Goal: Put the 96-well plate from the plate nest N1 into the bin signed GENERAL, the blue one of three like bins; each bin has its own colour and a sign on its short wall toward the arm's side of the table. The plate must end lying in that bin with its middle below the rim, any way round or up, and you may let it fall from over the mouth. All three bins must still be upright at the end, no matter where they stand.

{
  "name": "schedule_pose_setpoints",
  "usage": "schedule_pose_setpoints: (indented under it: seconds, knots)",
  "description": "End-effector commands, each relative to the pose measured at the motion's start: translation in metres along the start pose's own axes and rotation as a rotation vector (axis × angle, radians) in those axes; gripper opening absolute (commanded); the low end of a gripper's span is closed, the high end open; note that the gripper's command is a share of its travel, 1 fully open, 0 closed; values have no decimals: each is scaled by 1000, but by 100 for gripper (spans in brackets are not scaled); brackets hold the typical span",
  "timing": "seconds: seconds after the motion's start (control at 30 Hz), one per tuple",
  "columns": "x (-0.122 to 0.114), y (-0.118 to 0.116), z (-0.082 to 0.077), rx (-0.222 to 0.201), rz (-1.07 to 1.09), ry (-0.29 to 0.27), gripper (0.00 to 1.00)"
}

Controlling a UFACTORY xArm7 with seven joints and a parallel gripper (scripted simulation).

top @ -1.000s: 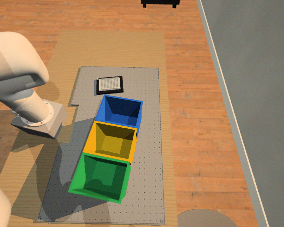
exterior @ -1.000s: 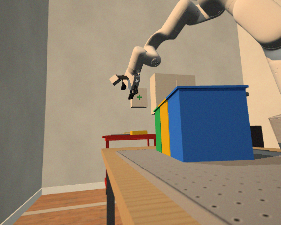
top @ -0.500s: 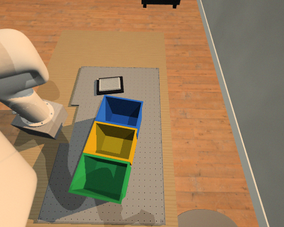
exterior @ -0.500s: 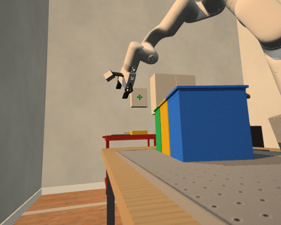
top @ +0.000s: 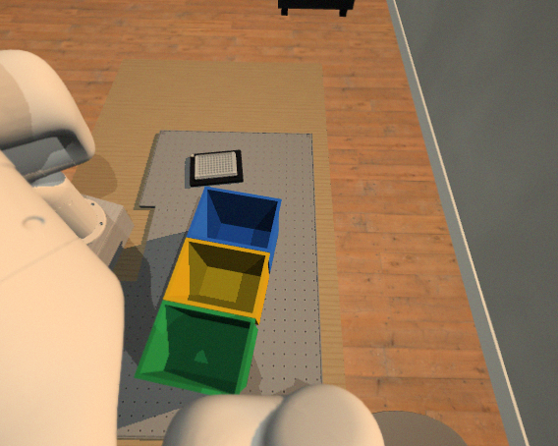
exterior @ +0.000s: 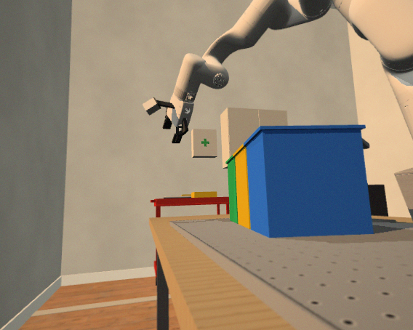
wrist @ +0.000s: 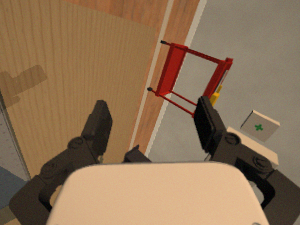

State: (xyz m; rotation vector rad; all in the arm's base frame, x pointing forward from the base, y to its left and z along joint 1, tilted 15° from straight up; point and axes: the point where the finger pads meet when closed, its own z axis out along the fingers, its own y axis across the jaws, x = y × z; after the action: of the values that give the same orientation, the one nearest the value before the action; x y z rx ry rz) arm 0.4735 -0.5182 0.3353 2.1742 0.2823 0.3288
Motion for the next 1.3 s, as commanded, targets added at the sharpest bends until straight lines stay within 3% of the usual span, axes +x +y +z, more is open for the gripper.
schedule_pose_setpoints:
  seconds: [0.0,0.5,0.63,1.17,1.27]
  knots:
    - [18,-9,-12,47,61,56,100]
    - [60,-36,-37,47,61,56,100]
    - [73,-47,-48,121,123,118,100]
    - [112,-80,-80,121,124,118,100]
    - [121,-89,-88,196,172,163,100]
